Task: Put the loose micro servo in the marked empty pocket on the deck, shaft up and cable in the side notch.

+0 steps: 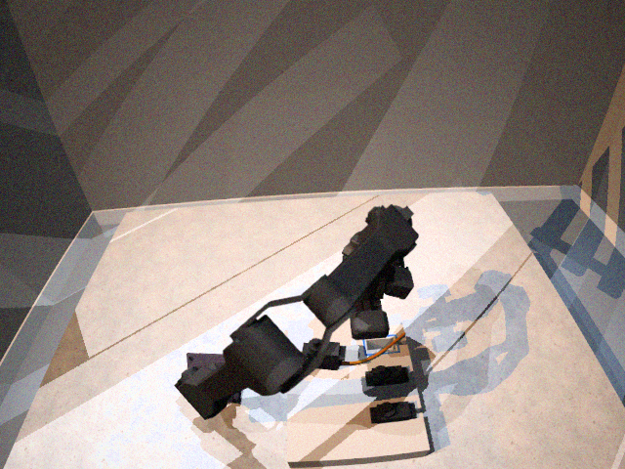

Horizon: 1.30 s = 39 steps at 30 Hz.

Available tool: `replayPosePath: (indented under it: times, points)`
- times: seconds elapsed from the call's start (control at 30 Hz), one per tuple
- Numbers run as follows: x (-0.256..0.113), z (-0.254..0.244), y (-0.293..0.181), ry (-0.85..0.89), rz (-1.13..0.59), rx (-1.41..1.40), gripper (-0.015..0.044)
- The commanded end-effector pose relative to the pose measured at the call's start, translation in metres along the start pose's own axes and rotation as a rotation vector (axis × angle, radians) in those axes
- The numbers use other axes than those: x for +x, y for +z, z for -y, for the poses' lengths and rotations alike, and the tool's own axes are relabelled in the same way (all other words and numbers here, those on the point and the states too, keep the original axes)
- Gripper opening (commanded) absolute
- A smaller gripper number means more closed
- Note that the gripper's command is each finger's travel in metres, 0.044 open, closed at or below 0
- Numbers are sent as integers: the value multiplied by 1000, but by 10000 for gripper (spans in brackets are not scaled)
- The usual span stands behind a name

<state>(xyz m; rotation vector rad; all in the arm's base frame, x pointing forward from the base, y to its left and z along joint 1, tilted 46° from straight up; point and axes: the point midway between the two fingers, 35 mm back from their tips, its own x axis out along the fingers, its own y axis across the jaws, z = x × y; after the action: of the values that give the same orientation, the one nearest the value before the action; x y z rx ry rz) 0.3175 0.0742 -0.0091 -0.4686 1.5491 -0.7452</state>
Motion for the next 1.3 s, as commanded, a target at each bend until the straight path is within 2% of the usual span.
replayPosePath:
  times: [0.0,0.7,1.27]
  points:
    - [7,-1,0,-7,-1,3,0]
    - [41,0,0,-8,-1,4,0]
    - [41,21,2,-8,0,3,0]
